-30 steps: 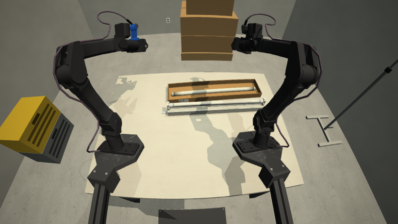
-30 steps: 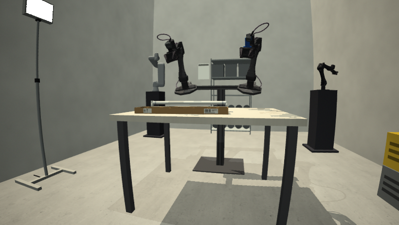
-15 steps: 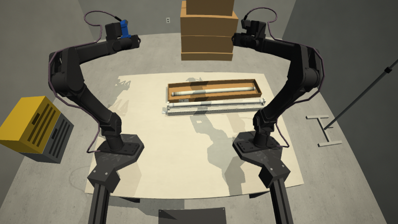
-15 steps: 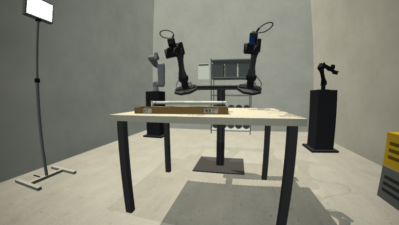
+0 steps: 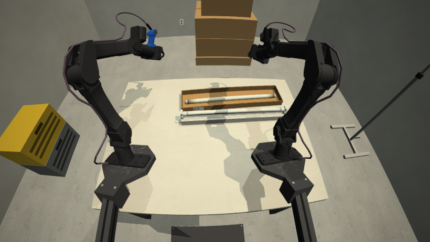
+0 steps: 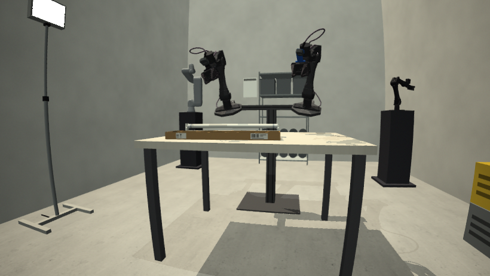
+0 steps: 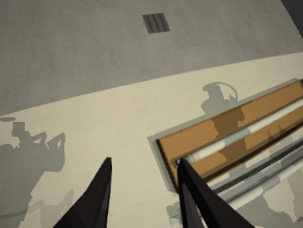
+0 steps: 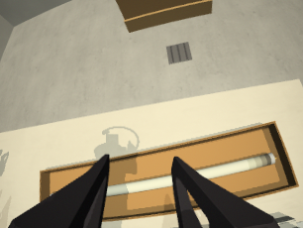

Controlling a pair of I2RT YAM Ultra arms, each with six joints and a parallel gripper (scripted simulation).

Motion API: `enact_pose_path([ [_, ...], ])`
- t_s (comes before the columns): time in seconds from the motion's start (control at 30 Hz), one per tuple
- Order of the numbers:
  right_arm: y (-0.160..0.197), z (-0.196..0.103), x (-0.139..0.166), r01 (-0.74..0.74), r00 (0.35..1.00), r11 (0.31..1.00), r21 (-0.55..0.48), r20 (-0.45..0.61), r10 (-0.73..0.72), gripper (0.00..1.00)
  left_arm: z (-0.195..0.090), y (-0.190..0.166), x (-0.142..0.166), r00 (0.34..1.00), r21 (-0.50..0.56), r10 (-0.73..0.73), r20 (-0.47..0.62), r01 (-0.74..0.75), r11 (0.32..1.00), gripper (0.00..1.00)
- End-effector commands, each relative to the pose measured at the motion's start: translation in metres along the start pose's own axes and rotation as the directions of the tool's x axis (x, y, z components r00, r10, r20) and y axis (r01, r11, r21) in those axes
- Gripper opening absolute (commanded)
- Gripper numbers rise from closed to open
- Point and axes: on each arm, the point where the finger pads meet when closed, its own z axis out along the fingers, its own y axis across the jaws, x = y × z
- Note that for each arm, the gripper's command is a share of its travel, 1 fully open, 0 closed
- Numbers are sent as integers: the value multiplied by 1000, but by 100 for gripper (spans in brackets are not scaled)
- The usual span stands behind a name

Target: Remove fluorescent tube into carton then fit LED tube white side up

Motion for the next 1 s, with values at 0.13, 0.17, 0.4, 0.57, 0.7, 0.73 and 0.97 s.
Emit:
enact_pose_path([
  [0.13, -22, 18, 22, -216, 962, 968, 130, -139, 233, 49, 28, -31, 23, 971, 92, 153, -183, -138, 986, 49],
  [0.17, -22, 18, 22, -216, 962, 968, 130, -139, 233, 49, 28, -31, 23, 971, 92, 153, -183, -138, 986, 49],
  [0.4, -48, 33, 70, -406, 839, 849, 337, -232, 493, 49, 54, -73, 68, 864, 265, 361, -350, -278, 923, 49],
  [0.57, -55, 41, 80, -428, 805, 813, 395, -241, 542, 49, 66, -91, 79, 832, 320, 410, -374, -299, 899, 49],
  [0.7, -70, 42, 109, -489, 699, 686, 539, -227, 678, 49, 71, -115, 109, 726, 440, 540, -426, -355, 825, 49],
  [0.73, -70, 42, 109, -489, 699, 686, 539, -227, 678, 49, 71, -115, 109, 726, 440, 540, -426, -355, 825, 49],
  [0.97, -98, 36, 158, -516, 527, 422, 746, -112, 842, 49, 72, -159, 162, 493, 660, 755, -432, -398, 637, 49],
])
